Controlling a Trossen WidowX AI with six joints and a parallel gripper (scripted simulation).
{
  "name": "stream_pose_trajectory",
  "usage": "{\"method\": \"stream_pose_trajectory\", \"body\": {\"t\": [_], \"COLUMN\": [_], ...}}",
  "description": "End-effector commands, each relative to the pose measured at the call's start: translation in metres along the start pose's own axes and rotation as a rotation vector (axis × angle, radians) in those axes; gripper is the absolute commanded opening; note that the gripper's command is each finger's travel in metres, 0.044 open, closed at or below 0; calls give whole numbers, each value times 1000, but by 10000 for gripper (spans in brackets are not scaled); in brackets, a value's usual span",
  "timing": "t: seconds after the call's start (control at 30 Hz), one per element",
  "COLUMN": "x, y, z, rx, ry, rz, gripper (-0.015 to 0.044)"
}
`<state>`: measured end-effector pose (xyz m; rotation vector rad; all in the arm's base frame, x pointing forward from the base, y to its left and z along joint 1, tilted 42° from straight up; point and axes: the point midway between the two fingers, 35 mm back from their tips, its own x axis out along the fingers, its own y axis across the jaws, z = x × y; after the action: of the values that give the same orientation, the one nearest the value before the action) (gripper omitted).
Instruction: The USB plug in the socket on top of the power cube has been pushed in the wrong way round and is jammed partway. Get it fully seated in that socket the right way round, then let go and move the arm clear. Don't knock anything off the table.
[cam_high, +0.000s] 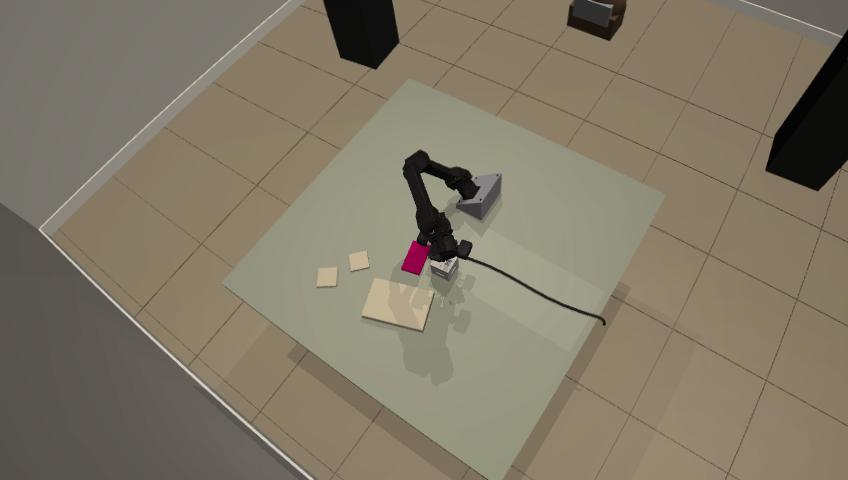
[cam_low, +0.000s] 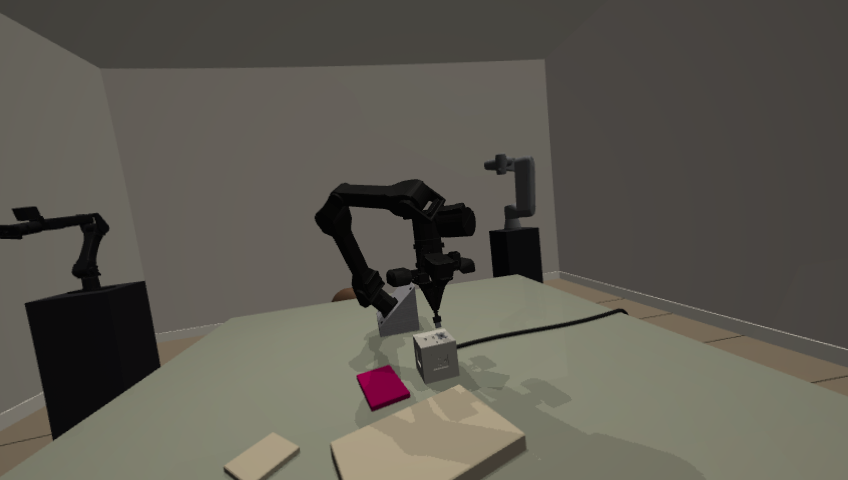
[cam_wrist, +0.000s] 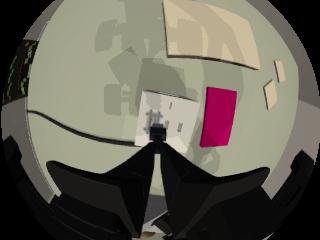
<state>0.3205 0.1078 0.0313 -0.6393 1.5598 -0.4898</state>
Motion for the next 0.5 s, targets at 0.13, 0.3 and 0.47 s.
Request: {"method": "stream_pose_trajectory", "body": {"t": [0.13,0.3,0.47], "x": [0,0,0], "y": [0,0,0], "z": [0,0,0], "rx": [215,346,477], "ry": [0,0,0], "rz": [1,0,0], "gripper": [0,0,0]}}
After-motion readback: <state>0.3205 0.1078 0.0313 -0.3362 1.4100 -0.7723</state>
